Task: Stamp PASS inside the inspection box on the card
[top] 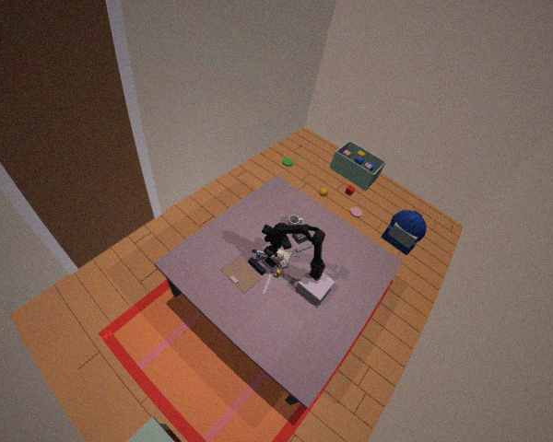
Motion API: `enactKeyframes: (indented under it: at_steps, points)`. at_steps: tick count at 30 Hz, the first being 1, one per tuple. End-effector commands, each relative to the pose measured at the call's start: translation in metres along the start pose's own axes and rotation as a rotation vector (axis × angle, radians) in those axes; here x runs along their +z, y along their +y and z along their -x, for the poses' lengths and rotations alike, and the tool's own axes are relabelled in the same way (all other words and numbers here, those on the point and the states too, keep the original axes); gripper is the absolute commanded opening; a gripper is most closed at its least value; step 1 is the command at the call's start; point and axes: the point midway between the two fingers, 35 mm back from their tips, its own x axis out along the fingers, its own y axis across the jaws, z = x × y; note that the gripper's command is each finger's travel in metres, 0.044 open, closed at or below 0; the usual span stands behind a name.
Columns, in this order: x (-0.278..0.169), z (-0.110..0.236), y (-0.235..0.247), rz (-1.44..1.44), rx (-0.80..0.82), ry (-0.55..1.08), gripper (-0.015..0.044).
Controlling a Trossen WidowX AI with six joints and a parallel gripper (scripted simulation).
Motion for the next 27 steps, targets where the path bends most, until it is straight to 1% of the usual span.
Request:
enactKeyframes:
  at_steps: [1, 6, 27]
  points:
    - [-0.001, 0.002, 0.018, -0.006, 0.005, -0.001, 0.0000]
    - [-0.006, 0.003, 0.041, -0.006, 0.006, 0.000, 0.0000]
    - [-0.006, -0.009, 0.043, -0.004, 0.004, 0.000, 0.0000]
